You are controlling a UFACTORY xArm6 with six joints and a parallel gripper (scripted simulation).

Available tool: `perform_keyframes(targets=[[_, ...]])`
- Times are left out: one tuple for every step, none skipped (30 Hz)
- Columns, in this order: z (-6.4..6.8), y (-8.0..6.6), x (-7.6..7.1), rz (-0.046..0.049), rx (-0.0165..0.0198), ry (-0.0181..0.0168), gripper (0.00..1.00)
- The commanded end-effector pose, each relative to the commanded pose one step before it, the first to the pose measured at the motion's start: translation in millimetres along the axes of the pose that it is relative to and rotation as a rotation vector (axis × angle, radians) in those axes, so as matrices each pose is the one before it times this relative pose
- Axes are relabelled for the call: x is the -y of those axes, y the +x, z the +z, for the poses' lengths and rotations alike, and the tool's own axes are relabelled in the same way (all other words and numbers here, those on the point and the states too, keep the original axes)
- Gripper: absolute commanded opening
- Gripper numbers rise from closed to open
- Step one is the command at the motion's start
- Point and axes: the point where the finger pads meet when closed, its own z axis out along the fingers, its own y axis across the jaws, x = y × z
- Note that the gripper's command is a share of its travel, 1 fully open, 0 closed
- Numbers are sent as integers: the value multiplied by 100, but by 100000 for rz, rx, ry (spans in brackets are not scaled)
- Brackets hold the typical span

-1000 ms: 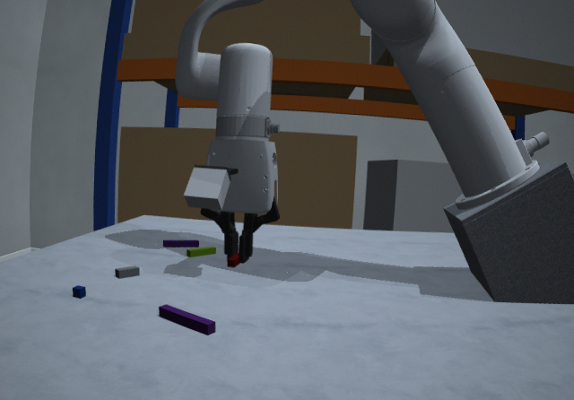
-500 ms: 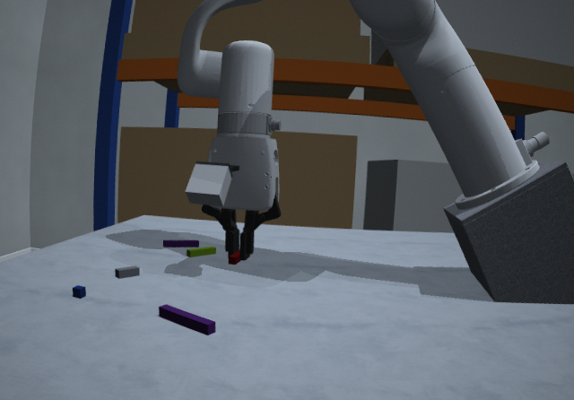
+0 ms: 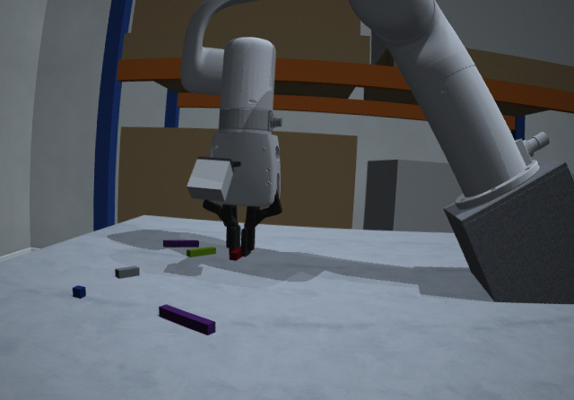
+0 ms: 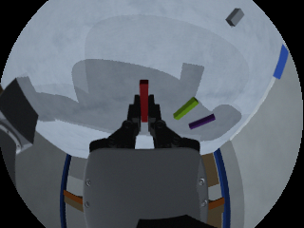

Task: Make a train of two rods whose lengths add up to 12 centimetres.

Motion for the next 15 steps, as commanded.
perform_keyframes(targets=[[-200,-24,-49,-29,-510,-701,4],[0,0,0,0,0,0,4],[-52,-38,-5,7,63,0,4],[-52,-54,-11,10,90,-5,4],[-51,-70,-16,14,116,-11,4],[-79,36,15,-10,-67,8,4],[-79,24,11,-7,-45,8,4],[-79,9,5,-3,-18,5,4],[-78,-5,-1,1,9,1,4],[-77,-18,-7,5,34,-4,4],[-76,-30,-14,9,58,-11,4],[-98,-4,-2,0,4,-4,4],[-114,14,7,-6,-31,4,4],[-112,2,1,-1,-4,2,4],[-110,-10,-5,4,22,-2,4]])
